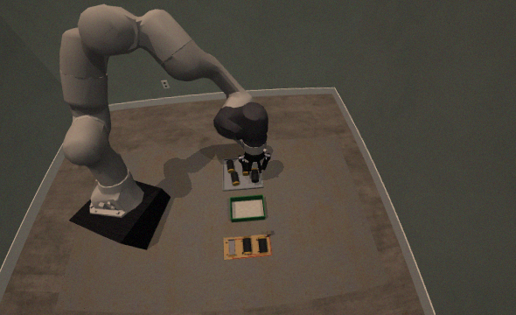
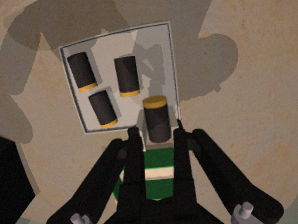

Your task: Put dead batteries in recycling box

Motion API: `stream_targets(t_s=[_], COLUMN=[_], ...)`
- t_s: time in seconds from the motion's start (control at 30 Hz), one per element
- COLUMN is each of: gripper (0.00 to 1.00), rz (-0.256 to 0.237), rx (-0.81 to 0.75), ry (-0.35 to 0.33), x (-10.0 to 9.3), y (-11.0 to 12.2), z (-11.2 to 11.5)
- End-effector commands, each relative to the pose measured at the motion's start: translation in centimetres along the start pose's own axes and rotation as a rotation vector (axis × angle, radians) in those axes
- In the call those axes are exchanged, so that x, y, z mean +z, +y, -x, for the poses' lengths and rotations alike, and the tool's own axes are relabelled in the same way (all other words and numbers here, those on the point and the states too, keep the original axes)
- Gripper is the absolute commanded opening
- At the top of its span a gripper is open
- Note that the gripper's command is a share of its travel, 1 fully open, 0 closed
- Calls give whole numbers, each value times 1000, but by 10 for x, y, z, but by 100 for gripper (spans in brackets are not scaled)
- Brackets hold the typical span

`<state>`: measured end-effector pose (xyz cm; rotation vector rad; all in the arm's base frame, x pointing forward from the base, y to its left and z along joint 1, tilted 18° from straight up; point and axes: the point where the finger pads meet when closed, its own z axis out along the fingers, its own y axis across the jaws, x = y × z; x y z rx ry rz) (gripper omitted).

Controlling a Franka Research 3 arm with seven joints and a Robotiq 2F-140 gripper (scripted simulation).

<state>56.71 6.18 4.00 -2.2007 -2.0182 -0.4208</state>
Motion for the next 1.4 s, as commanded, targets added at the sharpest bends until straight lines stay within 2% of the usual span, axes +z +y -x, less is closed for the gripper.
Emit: stream_targets(t_s=[0.0,0.33,0.7,1.17,1.2,1.37], gripper=[16,16,16,16,29,29], rz=[4,4,4,4,4,4], rx=[-5,-5,-5,-5,-5,-5], ry=[0,0,0,0,0,0], x=[-2,0,42,43,43,43], y=[1,1,1,1,1,1], z=[-2,-2,-2,-2,-2,-2])
